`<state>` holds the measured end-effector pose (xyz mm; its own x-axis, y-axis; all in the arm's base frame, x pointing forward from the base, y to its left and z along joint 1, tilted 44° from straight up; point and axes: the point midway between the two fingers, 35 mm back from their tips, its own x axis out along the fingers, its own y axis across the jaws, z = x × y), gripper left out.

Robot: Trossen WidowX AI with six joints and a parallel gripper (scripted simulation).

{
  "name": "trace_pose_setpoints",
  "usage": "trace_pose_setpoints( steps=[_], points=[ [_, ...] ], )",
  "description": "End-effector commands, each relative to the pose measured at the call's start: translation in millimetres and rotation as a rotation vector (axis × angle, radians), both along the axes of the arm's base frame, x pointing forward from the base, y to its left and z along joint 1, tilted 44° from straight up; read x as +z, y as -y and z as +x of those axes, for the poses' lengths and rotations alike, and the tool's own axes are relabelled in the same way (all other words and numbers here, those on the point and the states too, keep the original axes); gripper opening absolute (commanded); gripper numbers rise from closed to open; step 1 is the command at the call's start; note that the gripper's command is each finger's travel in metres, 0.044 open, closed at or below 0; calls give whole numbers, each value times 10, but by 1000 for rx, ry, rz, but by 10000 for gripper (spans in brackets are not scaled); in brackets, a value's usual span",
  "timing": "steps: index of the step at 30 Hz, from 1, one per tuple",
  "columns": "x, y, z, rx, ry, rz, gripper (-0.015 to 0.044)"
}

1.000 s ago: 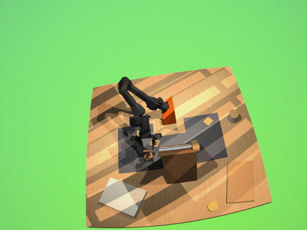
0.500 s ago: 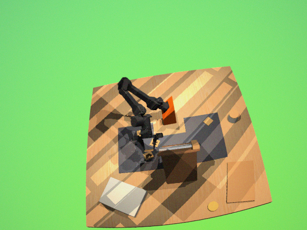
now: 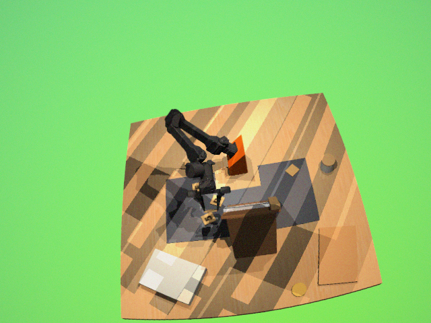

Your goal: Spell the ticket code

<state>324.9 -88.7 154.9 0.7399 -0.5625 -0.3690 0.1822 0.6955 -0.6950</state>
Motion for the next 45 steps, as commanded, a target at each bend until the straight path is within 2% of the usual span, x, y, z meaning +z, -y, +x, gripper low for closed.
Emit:
trace_pose_setpoints(
  steps=[1,45],
  points=[
    [-35,-13,-6,-5,-2,2,0],
    [-188,-168,37,-5,-2,3,0]
  ],
)
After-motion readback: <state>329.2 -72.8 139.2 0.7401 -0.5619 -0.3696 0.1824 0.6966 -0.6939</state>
